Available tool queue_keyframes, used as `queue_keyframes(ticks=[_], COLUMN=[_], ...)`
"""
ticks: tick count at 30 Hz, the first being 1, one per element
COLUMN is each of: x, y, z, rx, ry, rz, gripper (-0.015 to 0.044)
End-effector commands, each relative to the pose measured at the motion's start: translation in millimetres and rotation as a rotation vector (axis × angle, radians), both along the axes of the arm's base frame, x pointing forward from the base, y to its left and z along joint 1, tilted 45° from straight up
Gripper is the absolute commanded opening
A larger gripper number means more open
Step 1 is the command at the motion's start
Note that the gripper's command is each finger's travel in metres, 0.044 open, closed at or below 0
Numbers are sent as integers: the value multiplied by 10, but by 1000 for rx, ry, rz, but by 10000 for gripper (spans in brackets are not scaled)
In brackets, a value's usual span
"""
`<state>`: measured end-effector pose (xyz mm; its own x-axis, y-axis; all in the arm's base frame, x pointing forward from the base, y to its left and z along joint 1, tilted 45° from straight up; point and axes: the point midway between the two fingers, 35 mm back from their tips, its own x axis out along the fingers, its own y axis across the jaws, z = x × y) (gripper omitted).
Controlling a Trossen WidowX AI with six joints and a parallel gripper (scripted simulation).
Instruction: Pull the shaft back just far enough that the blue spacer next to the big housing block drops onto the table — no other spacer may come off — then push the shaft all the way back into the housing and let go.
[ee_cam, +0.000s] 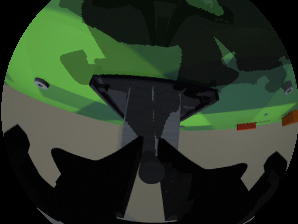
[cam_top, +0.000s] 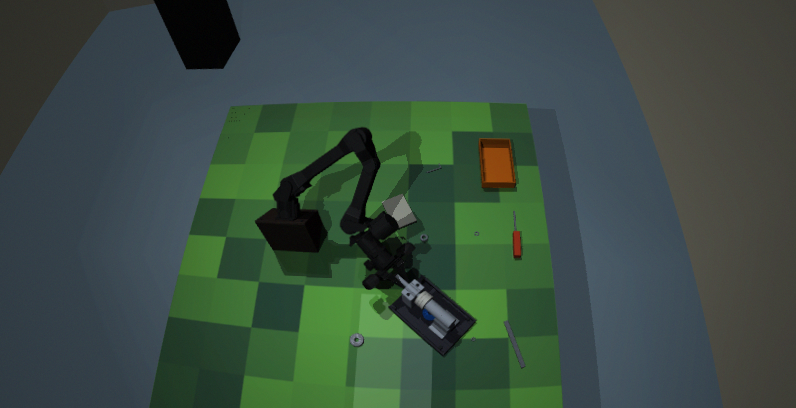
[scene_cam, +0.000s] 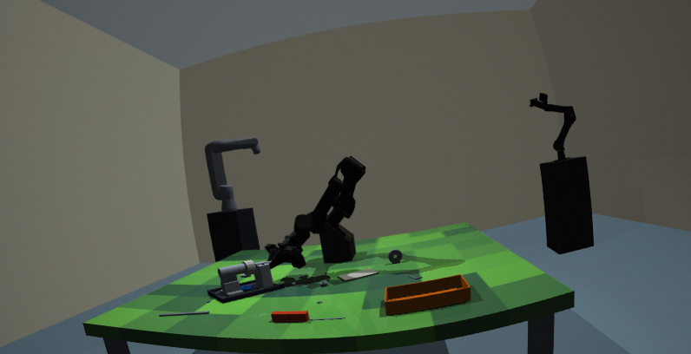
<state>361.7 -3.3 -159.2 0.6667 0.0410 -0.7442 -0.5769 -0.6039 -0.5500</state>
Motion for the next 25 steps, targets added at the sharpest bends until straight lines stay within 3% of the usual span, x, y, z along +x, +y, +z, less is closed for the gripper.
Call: queue_keyframes(ticks=[1, 15, 25], x=[7, 32, 5], y=[-10, -21, -1], z=[-21, -31, -6], rx=[-5, -5, 2], ry=[2, 2, 2], rz=[2, 2, 3], gripper=[0, 0, 263])
